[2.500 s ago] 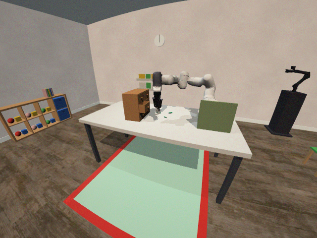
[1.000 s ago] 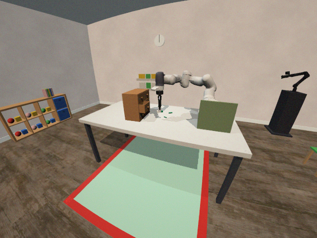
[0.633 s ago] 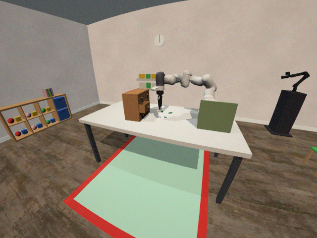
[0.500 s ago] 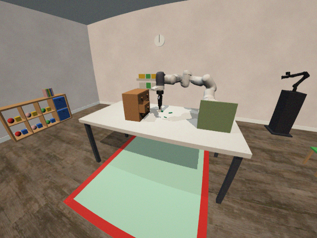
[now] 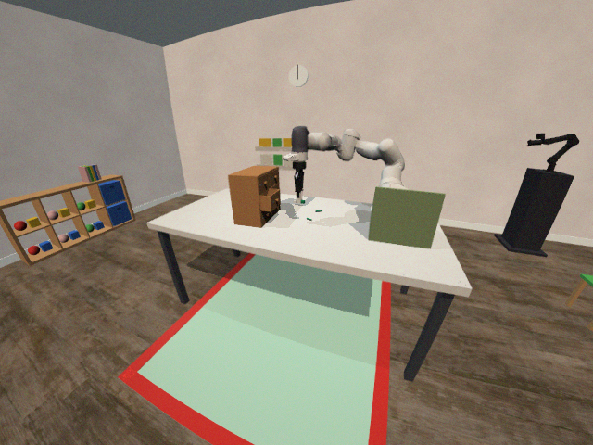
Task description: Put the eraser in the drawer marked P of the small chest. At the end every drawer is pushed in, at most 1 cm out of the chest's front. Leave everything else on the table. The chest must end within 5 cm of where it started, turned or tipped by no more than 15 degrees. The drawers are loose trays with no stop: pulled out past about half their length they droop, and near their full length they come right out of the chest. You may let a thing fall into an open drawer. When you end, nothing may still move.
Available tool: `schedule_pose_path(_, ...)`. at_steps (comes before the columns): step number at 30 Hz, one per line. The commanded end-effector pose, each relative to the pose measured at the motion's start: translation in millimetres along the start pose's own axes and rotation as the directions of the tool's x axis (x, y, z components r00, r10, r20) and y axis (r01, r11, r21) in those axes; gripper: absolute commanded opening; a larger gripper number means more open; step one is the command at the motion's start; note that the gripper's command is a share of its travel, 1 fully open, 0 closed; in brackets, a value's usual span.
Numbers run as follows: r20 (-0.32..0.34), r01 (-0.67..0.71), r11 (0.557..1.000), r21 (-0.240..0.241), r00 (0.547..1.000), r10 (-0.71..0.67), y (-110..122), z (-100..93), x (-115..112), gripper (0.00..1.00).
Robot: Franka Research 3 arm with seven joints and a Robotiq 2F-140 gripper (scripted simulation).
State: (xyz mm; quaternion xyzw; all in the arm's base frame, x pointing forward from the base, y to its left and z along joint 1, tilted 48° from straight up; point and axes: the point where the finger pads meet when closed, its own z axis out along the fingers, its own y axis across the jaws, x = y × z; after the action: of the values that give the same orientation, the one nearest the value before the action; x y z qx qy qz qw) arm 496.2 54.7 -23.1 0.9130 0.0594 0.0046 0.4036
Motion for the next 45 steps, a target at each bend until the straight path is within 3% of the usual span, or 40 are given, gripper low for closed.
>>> schedule_pose_path(1, 0.008, -0.012, 1.000, -0.008, 1.000, 0.012, 2, -19.1, -2, 0.11)
schedule_pose_path(20, 0.008, -0.012, 1.000, -0.008, 1.000, 0.012, 2, -88.7, -2, 0.11)
schedule_pose_path(45, -0.017, -0.012, 1.000, -0.008, 1.000, 0.012, 2, -95.3, -3, 0.11)
